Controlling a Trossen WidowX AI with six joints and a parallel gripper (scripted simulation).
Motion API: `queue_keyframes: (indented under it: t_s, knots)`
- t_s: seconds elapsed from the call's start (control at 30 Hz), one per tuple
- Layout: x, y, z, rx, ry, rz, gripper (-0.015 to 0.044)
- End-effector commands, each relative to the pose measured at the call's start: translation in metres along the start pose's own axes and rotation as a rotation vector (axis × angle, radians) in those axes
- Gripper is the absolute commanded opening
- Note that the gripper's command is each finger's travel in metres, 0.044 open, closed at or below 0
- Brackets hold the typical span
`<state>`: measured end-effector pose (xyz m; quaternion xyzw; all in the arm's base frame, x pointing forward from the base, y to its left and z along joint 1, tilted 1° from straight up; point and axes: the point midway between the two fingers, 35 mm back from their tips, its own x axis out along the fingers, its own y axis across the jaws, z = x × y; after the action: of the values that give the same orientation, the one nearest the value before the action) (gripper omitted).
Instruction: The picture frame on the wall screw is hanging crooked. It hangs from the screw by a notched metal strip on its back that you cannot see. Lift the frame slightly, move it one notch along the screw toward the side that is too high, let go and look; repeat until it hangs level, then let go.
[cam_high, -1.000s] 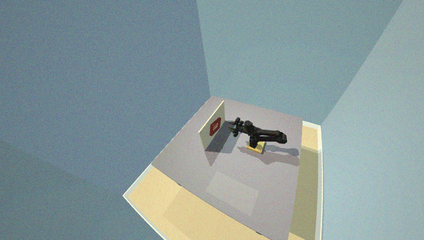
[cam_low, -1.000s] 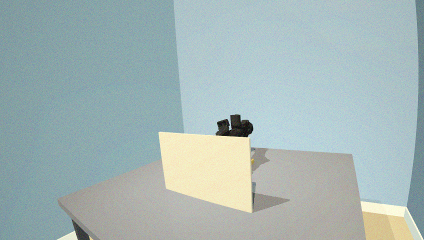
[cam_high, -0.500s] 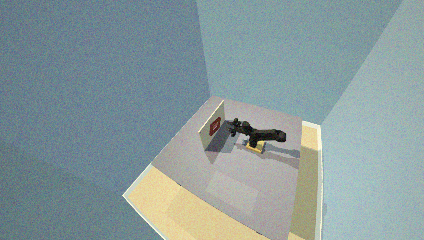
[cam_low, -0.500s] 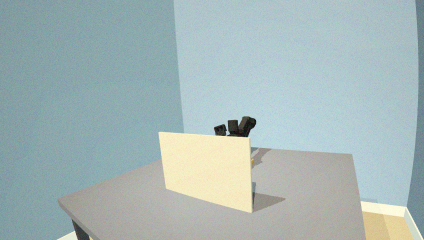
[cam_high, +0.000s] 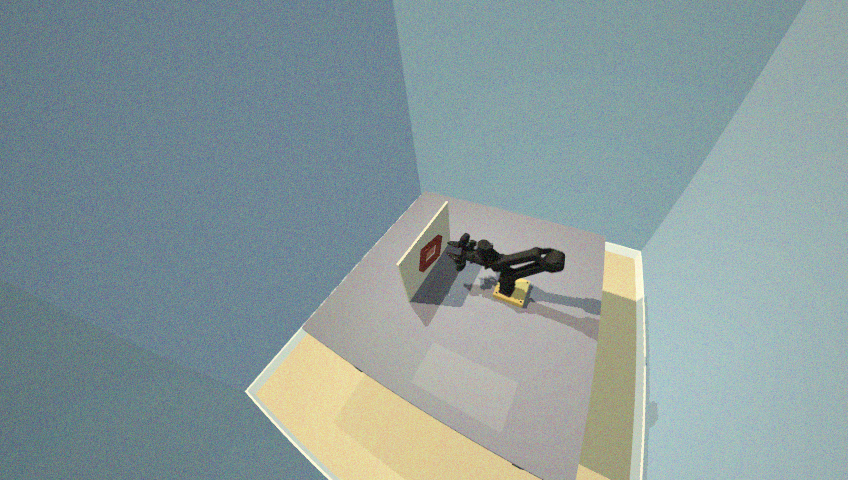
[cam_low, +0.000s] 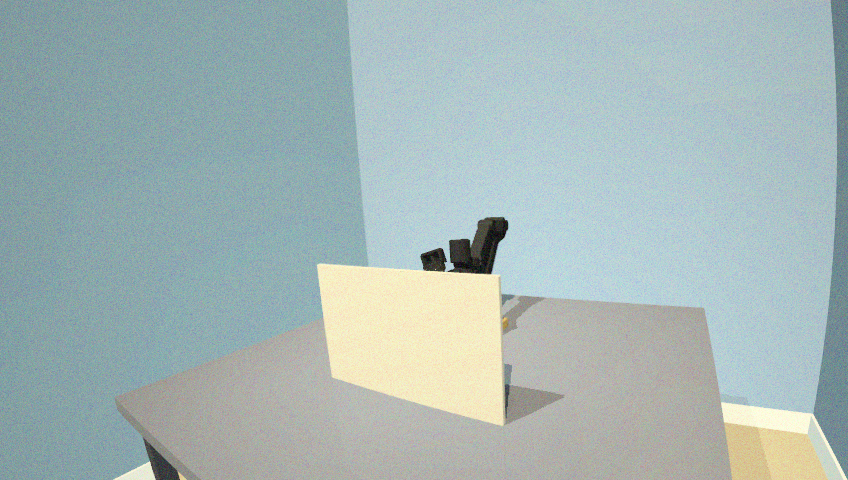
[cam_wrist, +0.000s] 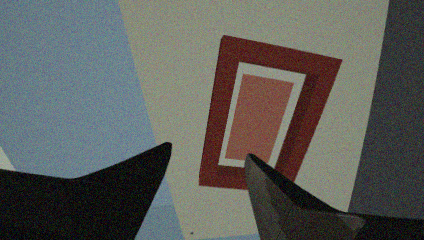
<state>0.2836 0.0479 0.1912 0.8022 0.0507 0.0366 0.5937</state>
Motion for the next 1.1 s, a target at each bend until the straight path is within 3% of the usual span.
queue_keyframes:
  t_s: [0.0, 0.17, 1.07]
  knots:
    - [0.025, -0.001, 0.0, 0.004, 0.005, 0.003, 0.026]
    - [0.045, -0.007, 0.002, 0.004, 0.006, 0.004, 0.026]
    - [0.062, -0.005, 0.002, 0.004, 0.006, 0.005, 0.026]
